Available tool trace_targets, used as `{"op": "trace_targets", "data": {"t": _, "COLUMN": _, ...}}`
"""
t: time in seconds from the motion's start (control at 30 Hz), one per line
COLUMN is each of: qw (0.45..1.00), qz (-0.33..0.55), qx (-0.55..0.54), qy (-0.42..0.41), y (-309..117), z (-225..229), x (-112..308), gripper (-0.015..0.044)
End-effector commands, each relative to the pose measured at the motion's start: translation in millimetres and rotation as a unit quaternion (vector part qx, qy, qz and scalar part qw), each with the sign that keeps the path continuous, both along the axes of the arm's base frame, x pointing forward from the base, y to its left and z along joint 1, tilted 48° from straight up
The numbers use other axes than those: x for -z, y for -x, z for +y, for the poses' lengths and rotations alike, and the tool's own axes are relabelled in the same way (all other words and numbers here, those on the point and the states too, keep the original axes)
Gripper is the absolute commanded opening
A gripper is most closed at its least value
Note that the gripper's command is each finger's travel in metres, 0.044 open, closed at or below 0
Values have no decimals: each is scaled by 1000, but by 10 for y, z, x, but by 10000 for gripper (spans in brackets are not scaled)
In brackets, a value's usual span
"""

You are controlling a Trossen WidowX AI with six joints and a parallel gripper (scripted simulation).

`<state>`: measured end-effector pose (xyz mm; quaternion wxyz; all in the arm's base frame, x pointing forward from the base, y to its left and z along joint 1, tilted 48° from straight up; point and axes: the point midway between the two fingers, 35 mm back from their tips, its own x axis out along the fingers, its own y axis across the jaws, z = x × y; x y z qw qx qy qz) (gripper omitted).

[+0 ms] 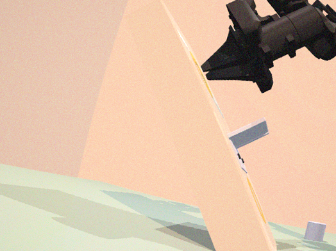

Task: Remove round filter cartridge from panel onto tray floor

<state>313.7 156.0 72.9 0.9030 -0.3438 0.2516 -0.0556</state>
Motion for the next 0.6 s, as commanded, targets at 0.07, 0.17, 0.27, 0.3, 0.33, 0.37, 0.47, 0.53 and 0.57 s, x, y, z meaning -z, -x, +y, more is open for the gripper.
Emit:
{"op": "trace_targets", "data": {"t": 0.07, "qw": 1000, "qz": 1, "qx": -3, "qy": 0, "y": -7, "z": 16, "x": -2, "gripper": 112}}
{"op": "trace_targets", "data": {"t": 0.17, "qw": 1000, "qz": 1, "qx": -3, "qy": 0, "y": -24, "z": 11, "x": 5, "gripper": 112}}
{"op": "trace_targets", "data": {"t": 0.27, "qw": 1000, "qz": 1, "qx": -3, "qy": 0, "y": -33, "z": 8, "x": 10, "gripper": 112}}
{"op": "trace_targets", "data": {"t": 0.3, "qw": 1000, "qz": 1, "qx": -3, "qy": 0, "y": -33, "z": 7, "x": 11, "gripper": 112}}
{"op": "trace_targets", "data": {"t": 0.33, "qw": 1000, "qz": 1, "qx": -3, "qy": 0, "y": -33, "z": 7, "x": 11, "gripper": 112}}
{"op": "trace_targets", "data": {"t": 0.37, "qw": 1000, "qz": 1, "qx": -3, "qy": 0, "y": -33, "z": 7, "x": 11, "gripper": 112}}
{"op": "trace_targets", "data": {"t": 0.47, "qw": 1000, "qz": 1, "qx": -3, "qy": 0, "y": -33, "z": 7, "x": 11, "gripper": 112}}
{"op": "trace_targets", "data": {"t": 0.53, "qw": 1000, "qz": 1, "qx": -3, "qy": 0, "y": -35, "z": 7, "x": 12, "gripper": 112}}
{"op": "trace_targets", "data": {"t": 0.57, "qw": 1000, "qz": 1, "qx": -3, "qy": 0, "y": -42, "z": 4, "x": 15, "gripper": 112}}
